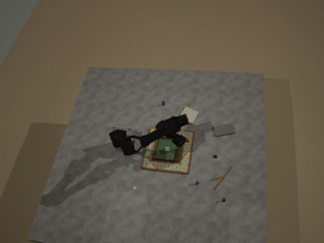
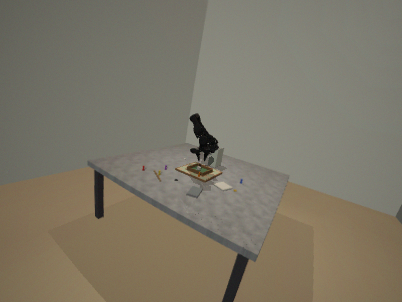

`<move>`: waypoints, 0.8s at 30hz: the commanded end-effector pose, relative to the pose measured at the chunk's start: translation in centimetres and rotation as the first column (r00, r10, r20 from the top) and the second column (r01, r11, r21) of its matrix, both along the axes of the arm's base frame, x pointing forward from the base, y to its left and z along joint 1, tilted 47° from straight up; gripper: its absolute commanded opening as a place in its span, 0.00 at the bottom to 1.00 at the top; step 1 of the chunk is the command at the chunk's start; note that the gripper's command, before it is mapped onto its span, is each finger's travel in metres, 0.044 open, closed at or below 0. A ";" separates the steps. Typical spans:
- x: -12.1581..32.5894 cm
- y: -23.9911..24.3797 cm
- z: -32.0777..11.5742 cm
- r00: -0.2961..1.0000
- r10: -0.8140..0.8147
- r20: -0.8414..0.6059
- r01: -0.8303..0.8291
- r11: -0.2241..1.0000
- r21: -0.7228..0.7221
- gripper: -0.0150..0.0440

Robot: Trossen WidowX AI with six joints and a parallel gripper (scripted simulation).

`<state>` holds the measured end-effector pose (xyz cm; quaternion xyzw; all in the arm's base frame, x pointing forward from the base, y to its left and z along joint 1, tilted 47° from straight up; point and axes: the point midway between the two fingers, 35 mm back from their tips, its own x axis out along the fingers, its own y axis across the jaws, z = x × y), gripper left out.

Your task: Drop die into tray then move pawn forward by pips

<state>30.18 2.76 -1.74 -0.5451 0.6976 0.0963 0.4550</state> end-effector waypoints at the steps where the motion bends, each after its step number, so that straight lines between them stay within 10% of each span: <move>1: 3.6 0.8 -1.9 0.767 -0.453 0.455 0.464 0.881 0.095 0.59; 15: 7.6 1.7 -5.0 -0.026 -0.697 0.717 0.710 0.492 0.504 0.59; 24: 7.9 1.8 -5.1 -0.056 -0.696 0.716 0.708 0.478 0.520 0.59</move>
